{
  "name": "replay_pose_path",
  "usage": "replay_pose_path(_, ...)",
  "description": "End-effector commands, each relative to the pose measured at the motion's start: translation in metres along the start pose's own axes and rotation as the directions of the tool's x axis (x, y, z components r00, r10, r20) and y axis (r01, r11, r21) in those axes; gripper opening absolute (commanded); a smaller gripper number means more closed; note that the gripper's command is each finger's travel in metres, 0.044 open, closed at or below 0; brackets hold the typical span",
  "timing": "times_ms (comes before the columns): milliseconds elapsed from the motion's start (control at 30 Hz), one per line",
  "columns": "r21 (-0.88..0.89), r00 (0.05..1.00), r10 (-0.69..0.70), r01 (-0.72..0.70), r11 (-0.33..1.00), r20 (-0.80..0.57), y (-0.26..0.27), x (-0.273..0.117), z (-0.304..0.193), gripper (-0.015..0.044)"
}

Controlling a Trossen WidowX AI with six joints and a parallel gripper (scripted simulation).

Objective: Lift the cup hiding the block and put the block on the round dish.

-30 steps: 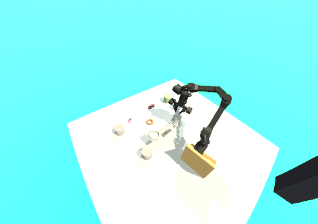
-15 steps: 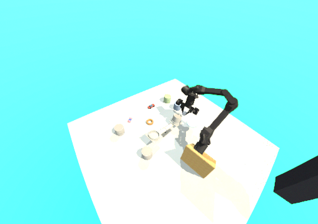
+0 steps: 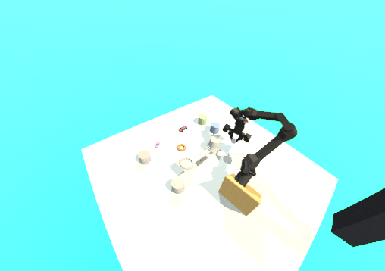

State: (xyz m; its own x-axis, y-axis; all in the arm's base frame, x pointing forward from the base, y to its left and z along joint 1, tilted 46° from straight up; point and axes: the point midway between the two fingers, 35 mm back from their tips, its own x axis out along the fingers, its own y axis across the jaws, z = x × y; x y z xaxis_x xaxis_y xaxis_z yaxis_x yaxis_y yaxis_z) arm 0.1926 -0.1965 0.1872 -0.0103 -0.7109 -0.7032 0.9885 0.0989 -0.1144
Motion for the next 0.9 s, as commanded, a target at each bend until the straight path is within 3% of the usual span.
replay_pose_path(0,-0.012,1.0,-0.018,0.018,1.0,0.012,-0.012,0.002,0.001,0.0)
replay_pose_path(433,-0.012,1.0,-0.018,0.019,1.0,0.015,-0.013,0.043,0.002,0.0)
replay_pose_path(867,-0.012,1.0,-0.019,0.019,1.0,0.015,-0.013,0.055,0.002,0.0)
